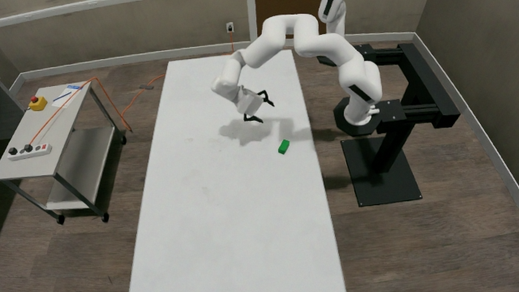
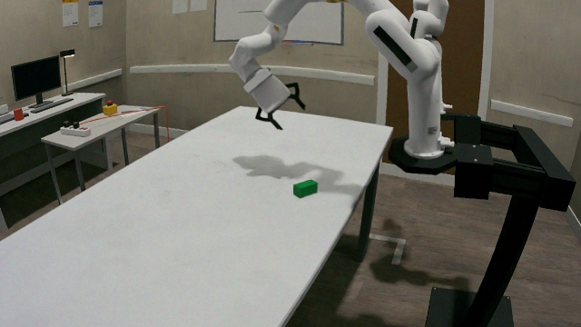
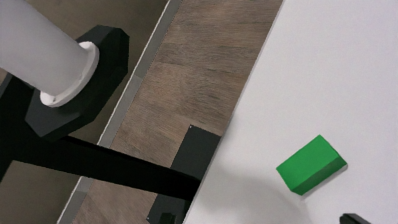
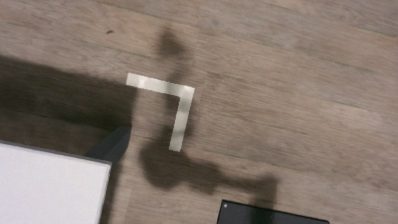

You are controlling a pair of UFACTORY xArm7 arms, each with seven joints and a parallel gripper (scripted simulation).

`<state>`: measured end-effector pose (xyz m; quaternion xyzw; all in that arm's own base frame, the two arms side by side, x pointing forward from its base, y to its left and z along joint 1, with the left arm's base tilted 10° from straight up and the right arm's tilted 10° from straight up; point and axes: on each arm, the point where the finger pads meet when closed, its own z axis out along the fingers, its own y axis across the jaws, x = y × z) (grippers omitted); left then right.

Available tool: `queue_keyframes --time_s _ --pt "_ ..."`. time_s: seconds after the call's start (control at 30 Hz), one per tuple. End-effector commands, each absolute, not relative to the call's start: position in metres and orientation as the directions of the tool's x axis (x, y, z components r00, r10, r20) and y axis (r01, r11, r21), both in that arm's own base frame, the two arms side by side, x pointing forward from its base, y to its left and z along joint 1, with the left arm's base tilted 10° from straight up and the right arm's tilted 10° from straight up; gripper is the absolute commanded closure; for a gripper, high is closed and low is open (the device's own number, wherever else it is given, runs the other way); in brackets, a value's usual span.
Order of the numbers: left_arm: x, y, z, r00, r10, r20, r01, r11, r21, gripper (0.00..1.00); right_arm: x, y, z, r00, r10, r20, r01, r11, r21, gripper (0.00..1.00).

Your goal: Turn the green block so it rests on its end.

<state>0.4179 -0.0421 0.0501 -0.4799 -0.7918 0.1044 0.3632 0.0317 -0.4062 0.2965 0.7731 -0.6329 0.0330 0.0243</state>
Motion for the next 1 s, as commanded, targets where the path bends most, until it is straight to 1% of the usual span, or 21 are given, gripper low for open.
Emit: queue_keyframes --time_s 0.0,0.43,0.97 --pt "0.419 -0.043 0.052 -0.277 0.837 0.473 0.687 0.516 -0.511 0.0 0.012 -0.403 0.304 0.089 -0.989 0.118 -0.996 -0.09 0.002 0.0" --pt "0.419 -0.043 0.052 -0.277 0.837 0.473 0.687 0.516 -0.511 0.0 -0.007 -0.399 0.308 -0.009 -0.99 0.144 -1.0 0.009 0.0 0.0" --pt "0.419 -0.041 0.051 -0.285 0.831 0.478 0.688 0.525 -0.501 0.0 -0.009 -0.398 0.309 -0.022 -0.989 0.147 -1.0 0.022 0.0 0.0"
